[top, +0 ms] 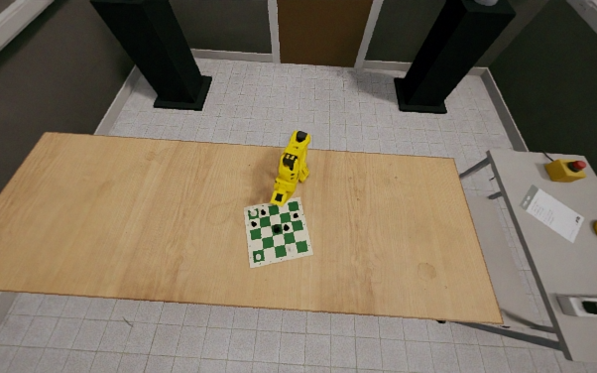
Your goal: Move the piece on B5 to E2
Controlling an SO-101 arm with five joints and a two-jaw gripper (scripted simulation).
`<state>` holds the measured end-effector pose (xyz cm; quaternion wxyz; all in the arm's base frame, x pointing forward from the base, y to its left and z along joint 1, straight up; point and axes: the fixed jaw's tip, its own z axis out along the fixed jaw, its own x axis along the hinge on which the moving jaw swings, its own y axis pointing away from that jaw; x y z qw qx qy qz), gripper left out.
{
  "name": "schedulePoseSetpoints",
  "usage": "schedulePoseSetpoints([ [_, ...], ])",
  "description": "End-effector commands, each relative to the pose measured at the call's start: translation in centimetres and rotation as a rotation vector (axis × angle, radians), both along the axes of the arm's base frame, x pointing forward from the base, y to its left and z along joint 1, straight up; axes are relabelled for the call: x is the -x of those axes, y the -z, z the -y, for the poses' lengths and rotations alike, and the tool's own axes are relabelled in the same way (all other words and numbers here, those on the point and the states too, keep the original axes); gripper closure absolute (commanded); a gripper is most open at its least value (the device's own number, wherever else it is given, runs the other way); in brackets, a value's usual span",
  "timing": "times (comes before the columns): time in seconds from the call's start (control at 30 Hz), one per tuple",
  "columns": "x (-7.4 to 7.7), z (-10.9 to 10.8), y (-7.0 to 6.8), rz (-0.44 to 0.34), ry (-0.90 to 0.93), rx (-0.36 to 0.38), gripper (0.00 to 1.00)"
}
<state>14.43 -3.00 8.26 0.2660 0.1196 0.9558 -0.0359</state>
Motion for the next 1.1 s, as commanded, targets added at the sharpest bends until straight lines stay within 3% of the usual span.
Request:
schedulePoseSetpoints([
  [0.0,0.0,-0.2,-0.2,-0.005,-0.015,0.001,1.0],
  [0.5,0.0,-0.2,0.2,-0.004,-0.015,0.001,1.0],
  [1.07,0.0,-0.2,2.4,-0.004,-0.015,0.001,1.0],
])
